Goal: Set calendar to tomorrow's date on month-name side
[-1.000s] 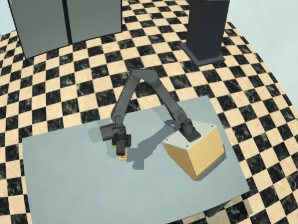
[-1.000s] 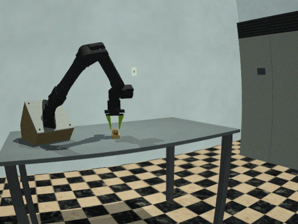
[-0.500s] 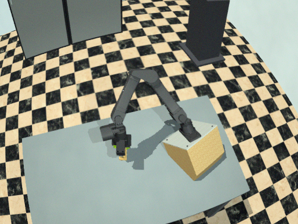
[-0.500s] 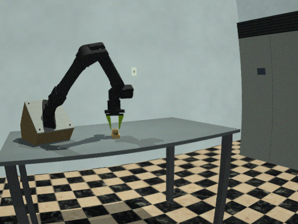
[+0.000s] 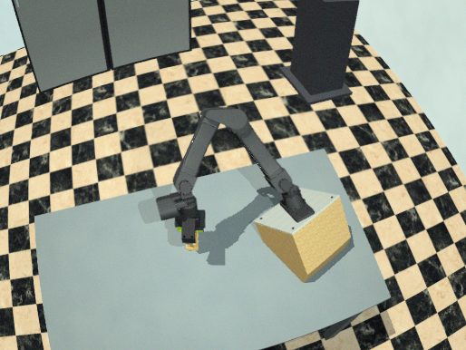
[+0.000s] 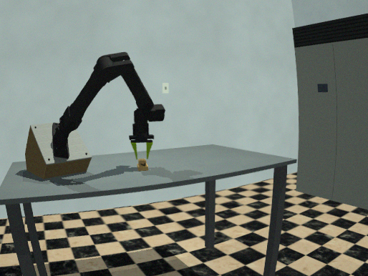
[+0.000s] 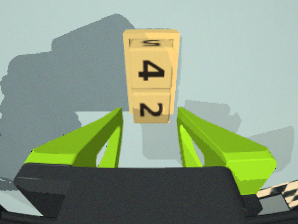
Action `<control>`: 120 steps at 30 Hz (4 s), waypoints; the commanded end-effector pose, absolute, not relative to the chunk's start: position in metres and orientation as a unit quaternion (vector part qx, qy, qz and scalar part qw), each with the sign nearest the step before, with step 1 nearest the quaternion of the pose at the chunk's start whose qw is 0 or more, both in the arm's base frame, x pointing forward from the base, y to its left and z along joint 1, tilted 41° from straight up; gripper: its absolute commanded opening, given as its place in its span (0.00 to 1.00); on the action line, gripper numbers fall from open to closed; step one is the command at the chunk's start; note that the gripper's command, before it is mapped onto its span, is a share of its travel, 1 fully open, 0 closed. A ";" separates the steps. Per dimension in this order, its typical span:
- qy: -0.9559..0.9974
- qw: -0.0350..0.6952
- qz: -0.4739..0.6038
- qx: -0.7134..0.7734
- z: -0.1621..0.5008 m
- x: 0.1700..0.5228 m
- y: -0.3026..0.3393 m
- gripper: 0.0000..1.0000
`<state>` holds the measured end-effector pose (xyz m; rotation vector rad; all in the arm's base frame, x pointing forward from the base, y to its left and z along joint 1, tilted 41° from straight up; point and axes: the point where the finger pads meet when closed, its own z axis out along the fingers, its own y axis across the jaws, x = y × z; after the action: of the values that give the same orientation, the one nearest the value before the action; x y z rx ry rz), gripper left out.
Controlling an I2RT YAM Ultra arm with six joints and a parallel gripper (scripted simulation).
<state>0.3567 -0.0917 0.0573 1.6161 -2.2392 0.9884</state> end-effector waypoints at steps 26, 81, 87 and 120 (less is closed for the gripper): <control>-0.758 0.088 0.337 0.552 0.063 0.366 -0.081 0.45; -0.755 0.088 0.339 0.555 0.053 0.366 -0.088 0.45; -0.757 0.097 0.333 0.553 0.039 0.365 -0.099 0.45; -0.755 0.081 0.343 0.552 0.047 0.373 -0.099 0.45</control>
<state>0.3636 -0.1079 0.0361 1.6125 -2.2417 0.9900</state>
